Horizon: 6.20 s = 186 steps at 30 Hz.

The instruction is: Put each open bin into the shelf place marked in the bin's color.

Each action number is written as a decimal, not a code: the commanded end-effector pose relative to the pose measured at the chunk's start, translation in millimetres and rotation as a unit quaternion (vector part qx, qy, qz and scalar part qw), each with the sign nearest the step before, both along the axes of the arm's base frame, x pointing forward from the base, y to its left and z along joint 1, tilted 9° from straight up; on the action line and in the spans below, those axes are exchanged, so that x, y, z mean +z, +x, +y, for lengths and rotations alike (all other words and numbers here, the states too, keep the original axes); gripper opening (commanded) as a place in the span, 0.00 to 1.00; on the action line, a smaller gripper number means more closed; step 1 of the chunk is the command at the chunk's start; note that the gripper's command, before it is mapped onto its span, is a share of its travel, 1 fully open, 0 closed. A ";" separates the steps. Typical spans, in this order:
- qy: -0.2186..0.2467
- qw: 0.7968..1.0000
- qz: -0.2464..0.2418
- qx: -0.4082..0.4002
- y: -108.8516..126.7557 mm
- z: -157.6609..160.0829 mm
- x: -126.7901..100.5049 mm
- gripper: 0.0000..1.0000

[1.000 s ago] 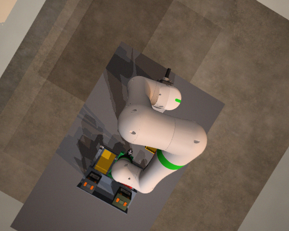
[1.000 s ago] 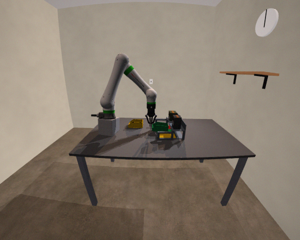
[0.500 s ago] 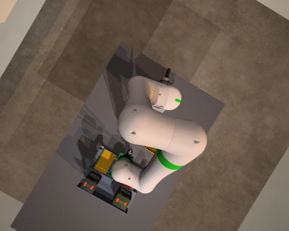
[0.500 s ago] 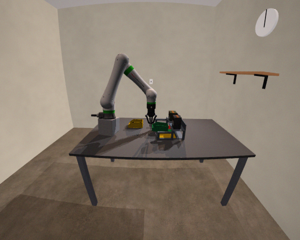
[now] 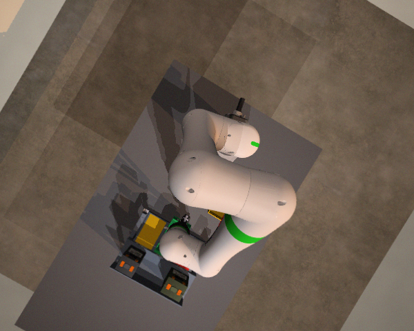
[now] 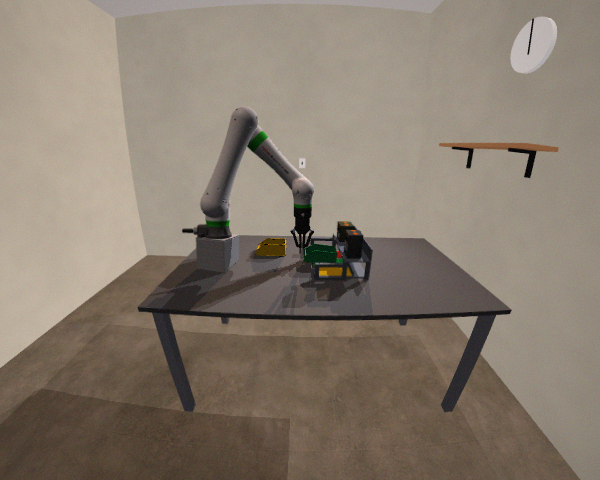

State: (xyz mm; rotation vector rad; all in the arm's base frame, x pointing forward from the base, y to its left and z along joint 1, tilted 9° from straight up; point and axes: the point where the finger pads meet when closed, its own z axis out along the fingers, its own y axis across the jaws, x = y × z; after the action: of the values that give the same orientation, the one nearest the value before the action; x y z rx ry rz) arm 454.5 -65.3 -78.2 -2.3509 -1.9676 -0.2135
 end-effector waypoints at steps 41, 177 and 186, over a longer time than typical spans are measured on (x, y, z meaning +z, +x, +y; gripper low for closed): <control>0.000 1.000 0.000 0.000 15.2 -2.8 0.7 0.00; 0.000 1.000 0.000 0.000 59.3 -11.2 4.8 0.00; 0.000 1.000 0.000 0.000 51.4 -11.0 12.0 0.00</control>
State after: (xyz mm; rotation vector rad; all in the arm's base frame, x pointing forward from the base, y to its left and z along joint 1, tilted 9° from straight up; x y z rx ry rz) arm 507.9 -76.2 -68.4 -2.3509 -1.9676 -0.2135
